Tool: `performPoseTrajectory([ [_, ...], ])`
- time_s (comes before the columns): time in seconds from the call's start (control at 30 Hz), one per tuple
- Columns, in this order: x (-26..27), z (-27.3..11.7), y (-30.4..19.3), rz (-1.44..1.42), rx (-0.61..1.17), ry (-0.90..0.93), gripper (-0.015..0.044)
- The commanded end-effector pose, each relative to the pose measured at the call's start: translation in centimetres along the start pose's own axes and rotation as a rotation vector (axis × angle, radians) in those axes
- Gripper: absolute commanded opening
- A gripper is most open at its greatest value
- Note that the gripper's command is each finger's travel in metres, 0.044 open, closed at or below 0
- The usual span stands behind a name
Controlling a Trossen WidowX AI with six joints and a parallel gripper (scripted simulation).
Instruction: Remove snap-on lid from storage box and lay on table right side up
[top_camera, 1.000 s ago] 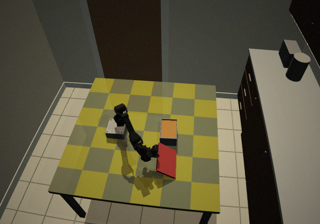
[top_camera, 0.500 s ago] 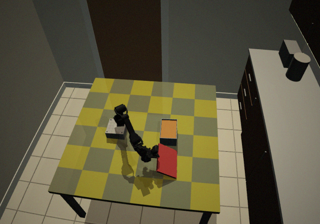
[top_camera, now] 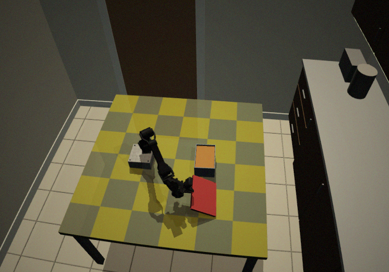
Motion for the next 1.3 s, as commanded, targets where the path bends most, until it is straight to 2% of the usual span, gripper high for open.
performPoseTrajectory([
  [0.0, -0.9, 0.6, 0.0, 0.009, 0.003, -0.016, 0.0],
  [1.13, -3.0, 2.3, 0.3, 0.009, 0.003, -0.016, 0.0],
  [1.27, -2.4, 1.9, 0.3, 0.009, 0.003, -0.016, 0.0105],
])
Point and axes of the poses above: the point midway between the two fingers, 35 mm back from their tips, its own z axis out along the fingers, its own x axis across the jaws, y = z × x, the point moved 4 cm from there along -z, back along the fingers, and after that the axes turned 10 degrees about z, right-handed, at the moved point
